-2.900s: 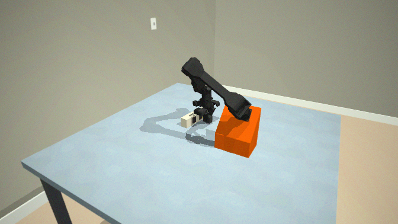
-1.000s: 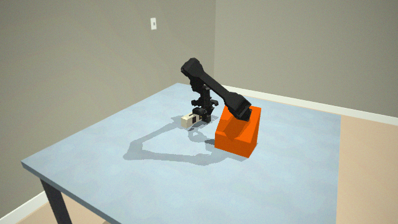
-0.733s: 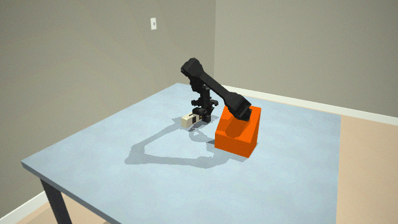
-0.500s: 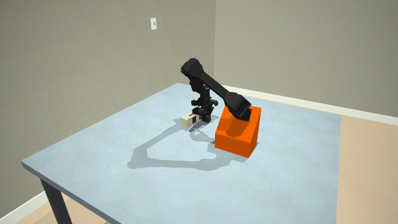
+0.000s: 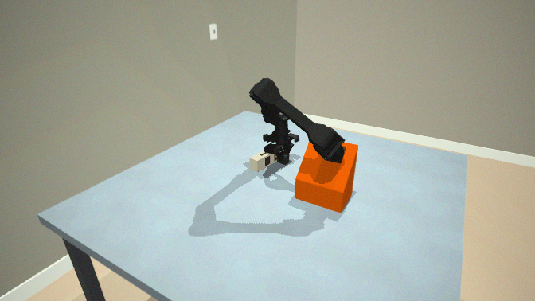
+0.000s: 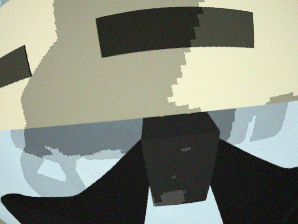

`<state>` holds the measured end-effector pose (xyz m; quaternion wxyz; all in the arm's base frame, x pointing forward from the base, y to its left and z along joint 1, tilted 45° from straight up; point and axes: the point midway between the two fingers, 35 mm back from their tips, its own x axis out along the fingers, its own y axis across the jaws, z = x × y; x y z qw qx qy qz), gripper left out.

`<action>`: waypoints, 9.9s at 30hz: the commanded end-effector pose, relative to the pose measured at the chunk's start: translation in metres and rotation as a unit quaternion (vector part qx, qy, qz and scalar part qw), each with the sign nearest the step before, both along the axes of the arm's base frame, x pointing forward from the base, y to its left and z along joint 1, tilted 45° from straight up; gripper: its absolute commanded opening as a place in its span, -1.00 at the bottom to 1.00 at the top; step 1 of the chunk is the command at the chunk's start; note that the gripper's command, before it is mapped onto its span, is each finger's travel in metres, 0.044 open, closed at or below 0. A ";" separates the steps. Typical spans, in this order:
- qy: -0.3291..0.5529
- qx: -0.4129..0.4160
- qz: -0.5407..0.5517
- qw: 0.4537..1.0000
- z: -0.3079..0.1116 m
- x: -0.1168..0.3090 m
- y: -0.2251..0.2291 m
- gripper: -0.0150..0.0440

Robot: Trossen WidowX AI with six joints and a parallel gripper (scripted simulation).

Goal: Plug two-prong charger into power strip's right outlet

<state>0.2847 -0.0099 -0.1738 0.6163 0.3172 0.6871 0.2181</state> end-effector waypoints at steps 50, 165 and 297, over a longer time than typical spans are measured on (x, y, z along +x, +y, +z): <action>-0.001 0.002 -0.003 1.000 0.000 0.016 -0.002 -0.49; -0.001 0.002 -0.003 1.000 0.003 0.025 -0.006 -0.49; 0.000 0.002 -0.003 1.000 0.000 0.000 0.001 1.00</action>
